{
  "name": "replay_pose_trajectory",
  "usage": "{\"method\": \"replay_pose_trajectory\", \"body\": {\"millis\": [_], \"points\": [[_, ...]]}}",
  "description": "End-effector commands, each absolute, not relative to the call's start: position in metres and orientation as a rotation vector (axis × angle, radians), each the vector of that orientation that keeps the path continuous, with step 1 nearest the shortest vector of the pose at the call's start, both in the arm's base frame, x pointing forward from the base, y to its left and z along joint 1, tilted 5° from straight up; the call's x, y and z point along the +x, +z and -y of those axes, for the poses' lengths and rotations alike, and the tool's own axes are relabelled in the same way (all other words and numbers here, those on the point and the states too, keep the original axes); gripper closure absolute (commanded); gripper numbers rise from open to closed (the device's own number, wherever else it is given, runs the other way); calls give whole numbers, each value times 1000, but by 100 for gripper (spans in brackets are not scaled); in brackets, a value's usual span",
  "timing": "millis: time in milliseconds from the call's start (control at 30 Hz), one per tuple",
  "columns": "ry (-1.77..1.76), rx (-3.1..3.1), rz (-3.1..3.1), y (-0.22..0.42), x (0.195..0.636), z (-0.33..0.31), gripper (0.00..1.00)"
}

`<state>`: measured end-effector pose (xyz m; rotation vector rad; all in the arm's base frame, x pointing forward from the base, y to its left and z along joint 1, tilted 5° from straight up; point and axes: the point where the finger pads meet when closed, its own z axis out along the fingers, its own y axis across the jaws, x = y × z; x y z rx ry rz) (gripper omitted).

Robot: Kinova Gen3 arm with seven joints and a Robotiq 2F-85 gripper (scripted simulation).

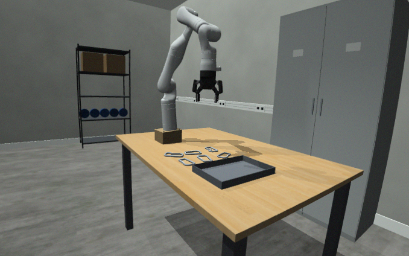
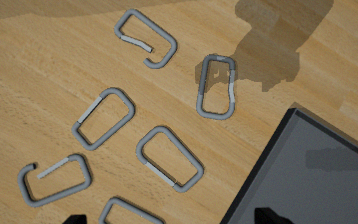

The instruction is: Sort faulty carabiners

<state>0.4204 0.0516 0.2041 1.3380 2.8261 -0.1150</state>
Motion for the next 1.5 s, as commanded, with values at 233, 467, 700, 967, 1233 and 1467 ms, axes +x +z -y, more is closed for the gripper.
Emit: {"method": "replay_pose_trajectory", "body": {"millis": [233, 467, 700, 967, 1233, 1467], "points": [[-112, 1590, -2671, 204, 420, -54, 0], [-112, 1590, -2671, 204, 420, -54, 0], [-112, 1590, -2671, 204, 420, -54, 0], [-112, 1590, -2670, 153, 417, -85, 0], [-112, 1590, -2670, 153, 417, -85, 0], [-109, 1589, -2670, 103, 414, -116, 0]]}}
